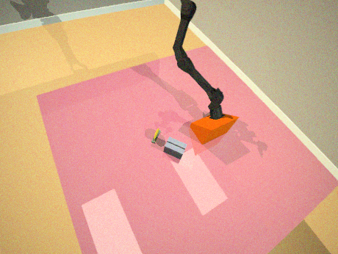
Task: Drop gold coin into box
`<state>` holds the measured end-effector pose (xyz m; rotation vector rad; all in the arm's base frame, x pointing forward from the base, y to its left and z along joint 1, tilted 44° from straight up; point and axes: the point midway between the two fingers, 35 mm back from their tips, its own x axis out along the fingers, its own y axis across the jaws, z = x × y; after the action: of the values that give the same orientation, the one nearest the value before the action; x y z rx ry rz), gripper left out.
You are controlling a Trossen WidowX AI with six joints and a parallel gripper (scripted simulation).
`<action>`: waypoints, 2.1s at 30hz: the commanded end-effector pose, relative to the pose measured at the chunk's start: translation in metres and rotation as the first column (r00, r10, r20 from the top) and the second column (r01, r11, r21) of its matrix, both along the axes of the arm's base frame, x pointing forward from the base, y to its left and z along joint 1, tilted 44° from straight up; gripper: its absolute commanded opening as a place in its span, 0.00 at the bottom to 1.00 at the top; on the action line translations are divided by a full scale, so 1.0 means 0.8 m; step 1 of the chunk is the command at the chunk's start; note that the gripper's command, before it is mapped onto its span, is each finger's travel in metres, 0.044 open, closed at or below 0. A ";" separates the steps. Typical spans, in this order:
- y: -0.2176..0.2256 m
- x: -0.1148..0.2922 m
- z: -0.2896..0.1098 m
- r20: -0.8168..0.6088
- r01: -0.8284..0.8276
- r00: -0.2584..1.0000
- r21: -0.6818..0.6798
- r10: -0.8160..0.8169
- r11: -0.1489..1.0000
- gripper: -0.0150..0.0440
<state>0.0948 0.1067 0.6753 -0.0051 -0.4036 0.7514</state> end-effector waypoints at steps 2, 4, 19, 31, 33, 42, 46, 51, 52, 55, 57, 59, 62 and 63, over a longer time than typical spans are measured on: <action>0.004 -0.002 -0.001 0.008 0.008 1.000 -0.009 -0.008 1.000 0.84; 0.015 -0.007 -0.004 0.031 0.034 0.999 -0.036 -0.033 0.999 0.75; 0.160 0.027 -0.097 0.216 0.359 0.931 -0.401 -0.295 0.843 0.53; 0.223 0.169 -0.256 0.242 0.469 0.851 -0.750 -0.466 0.467 0.53; 0.220 0.196 -0.287 0.233 0.457 0.836 -0.797 -0.498 0.395 0.53; 0.159 0.301 -0.425 0.165 0.299 0.732 -0.950 -0.661 0.094 0.53; 0.111 0.334 -0.485 0.129 0.179 0.658 -0.984 -0.742 -0.012 0.53; 0.037 0.357 -0.556 0.085 -0.006 0.534 -0.994 -0.841 -0.105 0.53; 0.021 0.359 -0.570 0.078 -0.047 0.505 -0.992 -0.860 -0.117 0.53; -0.028 0.359 -0.609 0.057 -0.175 0.406 -0.975 -0.912 -0.139 0.53; -0.062 0.355 -0.634 0.047 -0.262 0.332 -0.955 -0.942 -0.140 0.53; -0.095 0.346 -0.657 0.040 -0.348 0.254 -0.928 -0.966 -0.129 0.53; -0.144 0.327 -0.689 0.036 -0.473 0.127 -0.876 -0.991 -0.093 0.53; -0.159 0.319 -0.698 0.038 -0.513 0.083 -0.855 -0.996 -0.075 0.53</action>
<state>0.3703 0.0211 0.1454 -1.1210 1.4373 -0.0930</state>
